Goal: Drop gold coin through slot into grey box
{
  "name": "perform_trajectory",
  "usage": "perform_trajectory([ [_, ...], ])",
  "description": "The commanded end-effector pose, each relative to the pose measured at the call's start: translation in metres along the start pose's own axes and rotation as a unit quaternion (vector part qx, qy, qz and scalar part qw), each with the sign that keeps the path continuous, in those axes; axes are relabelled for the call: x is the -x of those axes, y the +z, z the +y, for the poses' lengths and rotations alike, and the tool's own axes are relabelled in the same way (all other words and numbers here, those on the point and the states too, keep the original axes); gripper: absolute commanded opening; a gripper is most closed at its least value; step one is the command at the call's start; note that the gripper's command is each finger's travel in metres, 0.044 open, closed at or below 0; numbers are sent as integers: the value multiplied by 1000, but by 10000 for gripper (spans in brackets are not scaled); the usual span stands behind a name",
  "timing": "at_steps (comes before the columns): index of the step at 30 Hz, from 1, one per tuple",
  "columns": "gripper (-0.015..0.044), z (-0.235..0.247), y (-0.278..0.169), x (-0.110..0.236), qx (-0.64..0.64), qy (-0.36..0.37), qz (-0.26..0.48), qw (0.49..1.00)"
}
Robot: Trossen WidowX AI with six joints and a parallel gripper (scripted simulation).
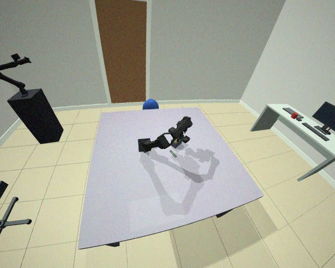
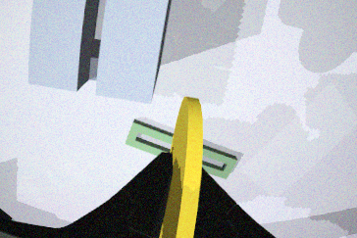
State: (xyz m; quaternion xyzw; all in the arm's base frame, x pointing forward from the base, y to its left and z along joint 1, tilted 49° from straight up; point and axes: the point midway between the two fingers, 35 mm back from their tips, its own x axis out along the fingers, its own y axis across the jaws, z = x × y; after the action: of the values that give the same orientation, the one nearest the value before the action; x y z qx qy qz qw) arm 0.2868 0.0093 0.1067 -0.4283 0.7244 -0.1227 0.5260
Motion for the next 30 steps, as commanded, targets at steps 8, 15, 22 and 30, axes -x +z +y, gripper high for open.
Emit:
perform_trajectory([
  [8,0,14,23,0,-3,2,-1,1000],
  [15,0,25,38,0,-3,2,-1,1000],
  [22,0,36,52,-2,-3,2,-1,1000],
  [30,0,39,56,-2,0,1,-1,1000],
])
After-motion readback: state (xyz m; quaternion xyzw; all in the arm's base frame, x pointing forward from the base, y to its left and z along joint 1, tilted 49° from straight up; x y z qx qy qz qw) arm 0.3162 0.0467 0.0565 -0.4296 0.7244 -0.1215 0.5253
